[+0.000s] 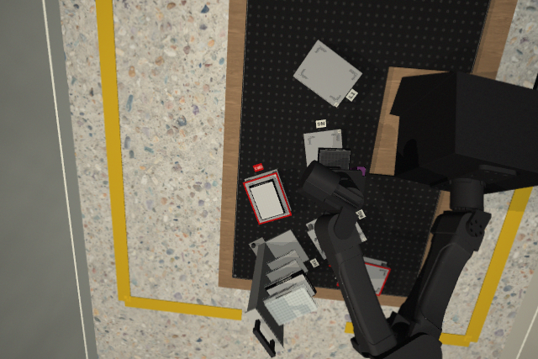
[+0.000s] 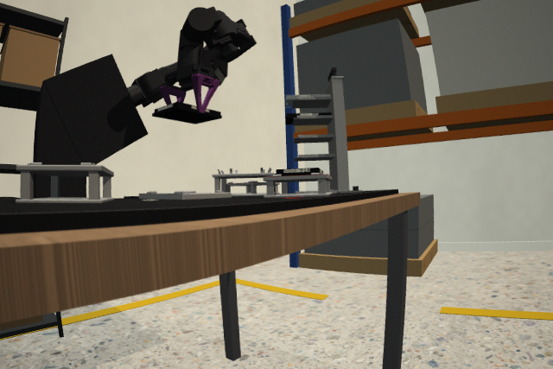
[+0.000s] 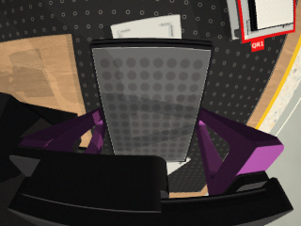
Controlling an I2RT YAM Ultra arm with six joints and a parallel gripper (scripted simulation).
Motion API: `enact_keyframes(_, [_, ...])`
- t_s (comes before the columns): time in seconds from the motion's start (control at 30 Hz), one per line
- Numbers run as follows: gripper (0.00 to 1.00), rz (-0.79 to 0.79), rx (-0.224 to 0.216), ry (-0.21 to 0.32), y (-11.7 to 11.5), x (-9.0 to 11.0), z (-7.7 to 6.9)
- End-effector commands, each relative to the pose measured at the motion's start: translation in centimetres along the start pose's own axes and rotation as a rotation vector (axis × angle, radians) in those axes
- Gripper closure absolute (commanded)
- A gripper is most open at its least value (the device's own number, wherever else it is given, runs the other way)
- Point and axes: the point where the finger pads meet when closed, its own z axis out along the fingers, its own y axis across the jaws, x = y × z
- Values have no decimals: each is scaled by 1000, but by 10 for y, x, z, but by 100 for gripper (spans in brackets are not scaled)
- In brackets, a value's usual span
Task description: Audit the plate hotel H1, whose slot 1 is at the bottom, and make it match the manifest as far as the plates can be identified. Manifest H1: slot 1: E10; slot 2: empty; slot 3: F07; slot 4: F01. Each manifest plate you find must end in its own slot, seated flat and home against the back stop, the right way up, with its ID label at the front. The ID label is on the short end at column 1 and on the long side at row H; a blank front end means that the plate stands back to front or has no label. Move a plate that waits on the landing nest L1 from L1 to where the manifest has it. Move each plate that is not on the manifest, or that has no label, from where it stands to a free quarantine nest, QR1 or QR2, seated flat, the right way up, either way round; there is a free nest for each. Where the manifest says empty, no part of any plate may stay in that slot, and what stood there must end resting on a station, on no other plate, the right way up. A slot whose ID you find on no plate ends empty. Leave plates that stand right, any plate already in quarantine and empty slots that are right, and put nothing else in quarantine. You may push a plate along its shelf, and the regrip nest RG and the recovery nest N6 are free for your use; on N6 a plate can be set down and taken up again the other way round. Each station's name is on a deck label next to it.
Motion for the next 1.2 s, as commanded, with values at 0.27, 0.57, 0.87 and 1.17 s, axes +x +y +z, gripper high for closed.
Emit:
enact_keyframes(0.27, [14, -152, 8, 0, 1, 2, -60])
enact_keyframes(0.57, [14, -152, 8, 0, 1, 2, -66])
enact_keyframes(0.87, [14, -152, 8, 0, 1, 2, -66])
enact_keyframes(1.17, [14, -119, 8, 0, 0, -4, -66])
